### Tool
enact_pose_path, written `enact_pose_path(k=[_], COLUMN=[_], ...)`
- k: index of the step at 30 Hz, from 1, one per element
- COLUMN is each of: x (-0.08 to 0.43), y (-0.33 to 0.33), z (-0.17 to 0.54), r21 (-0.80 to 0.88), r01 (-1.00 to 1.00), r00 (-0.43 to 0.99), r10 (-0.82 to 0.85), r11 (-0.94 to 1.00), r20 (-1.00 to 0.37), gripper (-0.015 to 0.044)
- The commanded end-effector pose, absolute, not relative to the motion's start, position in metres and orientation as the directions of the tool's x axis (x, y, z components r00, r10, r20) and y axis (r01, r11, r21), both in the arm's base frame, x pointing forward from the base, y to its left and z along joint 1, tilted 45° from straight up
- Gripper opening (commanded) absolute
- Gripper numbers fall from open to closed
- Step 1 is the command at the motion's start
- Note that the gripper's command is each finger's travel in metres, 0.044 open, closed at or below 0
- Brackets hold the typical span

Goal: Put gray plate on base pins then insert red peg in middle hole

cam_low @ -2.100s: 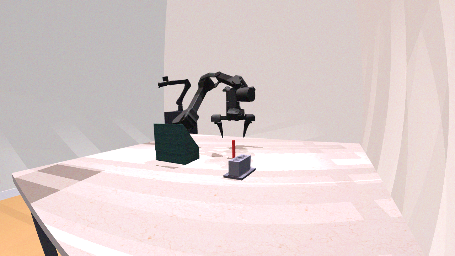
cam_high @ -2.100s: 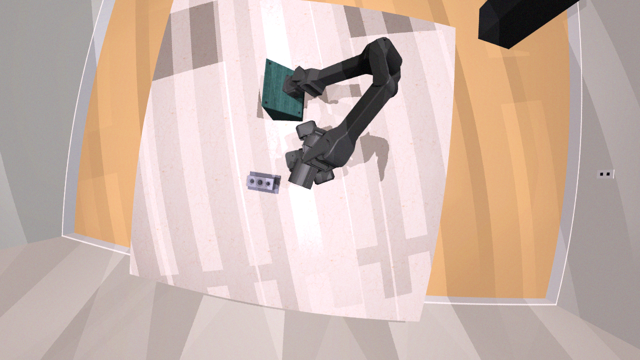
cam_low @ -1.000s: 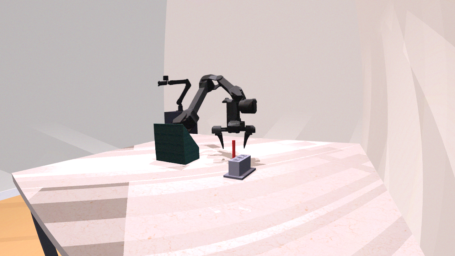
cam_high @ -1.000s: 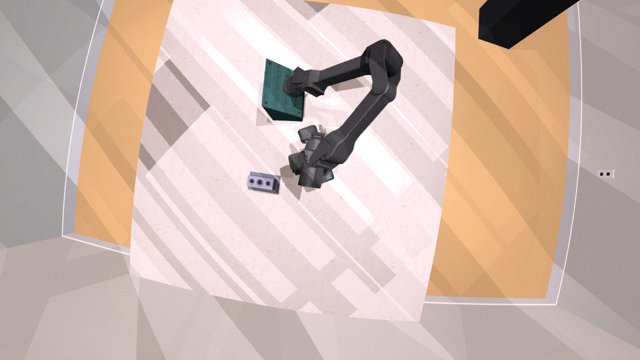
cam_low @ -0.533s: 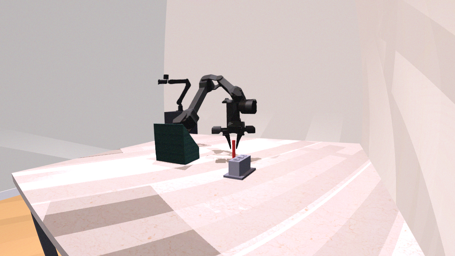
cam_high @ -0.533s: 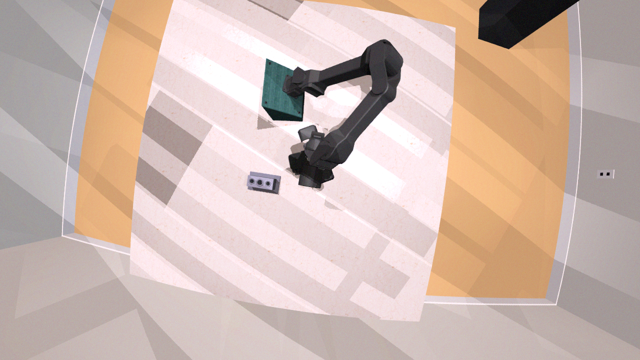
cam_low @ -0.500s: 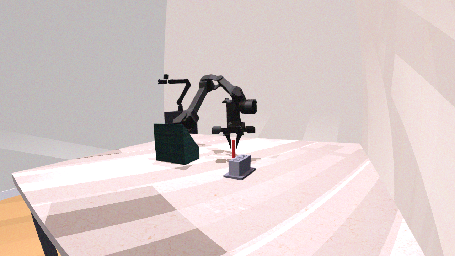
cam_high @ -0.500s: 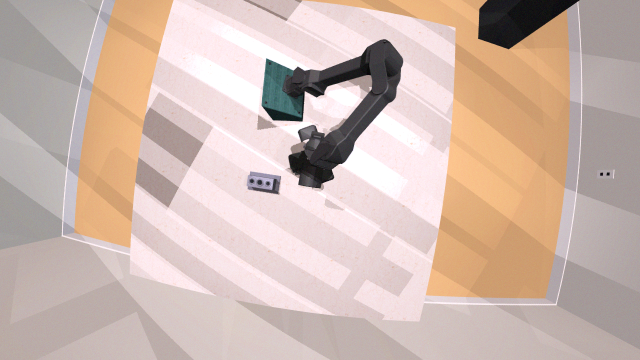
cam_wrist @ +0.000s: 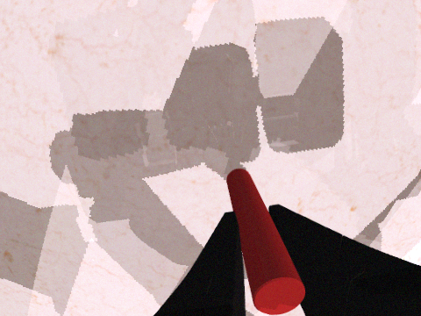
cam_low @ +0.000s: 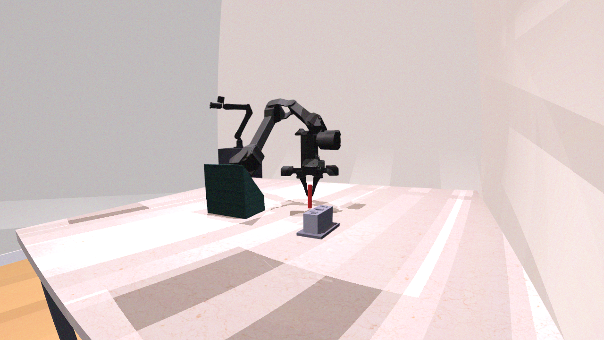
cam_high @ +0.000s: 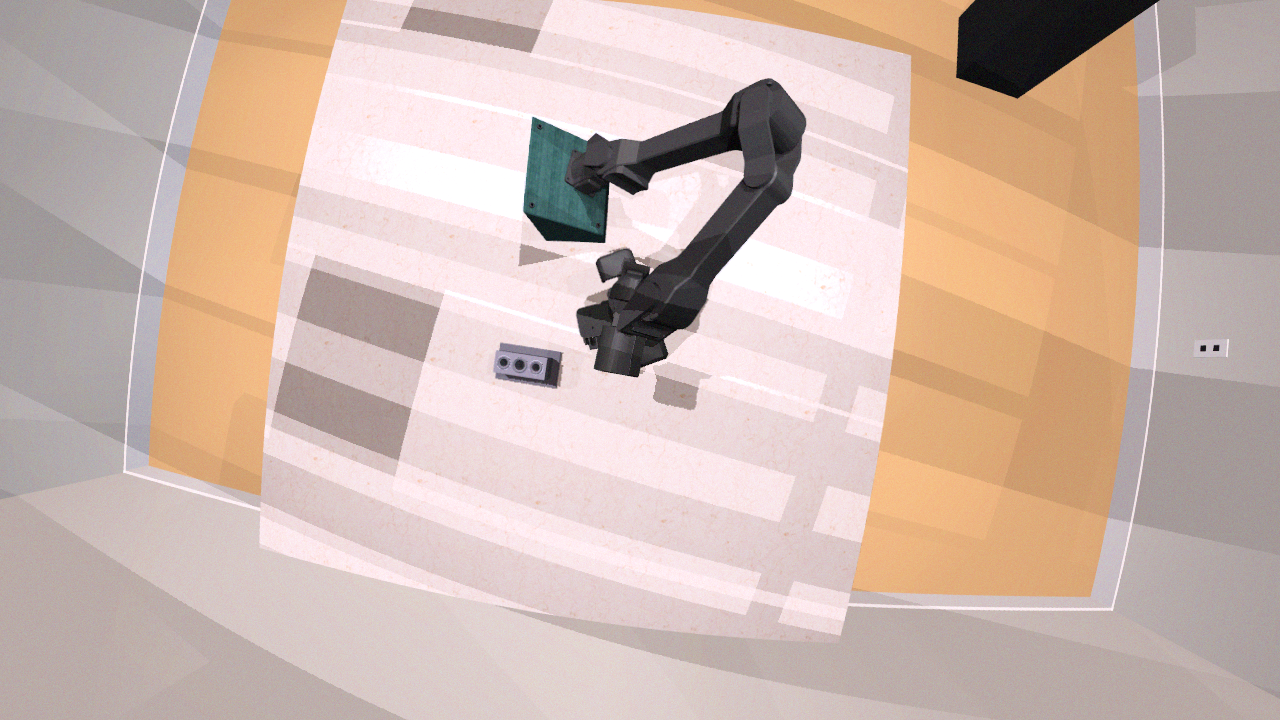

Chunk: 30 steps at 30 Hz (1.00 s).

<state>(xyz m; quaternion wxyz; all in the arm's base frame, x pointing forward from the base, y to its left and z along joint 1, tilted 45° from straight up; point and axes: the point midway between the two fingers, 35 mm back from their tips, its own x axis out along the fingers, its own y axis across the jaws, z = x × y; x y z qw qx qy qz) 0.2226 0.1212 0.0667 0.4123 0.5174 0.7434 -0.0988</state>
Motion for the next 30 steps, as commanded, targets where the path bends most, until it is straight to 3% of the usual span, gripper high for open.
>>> enact_pose_path(k=[1,30], x=[0.228,0.256], y=[0.114,0.067], z=[0.073,0.105], r21=[0.285,0.285], r01=[0.85,0.85], r00=[-0.116,-0.114], r10=[0.686,0.682], r11=[0.442,0.444], r20=[-0.719,-0.723], gripper=[0.0,0.0])
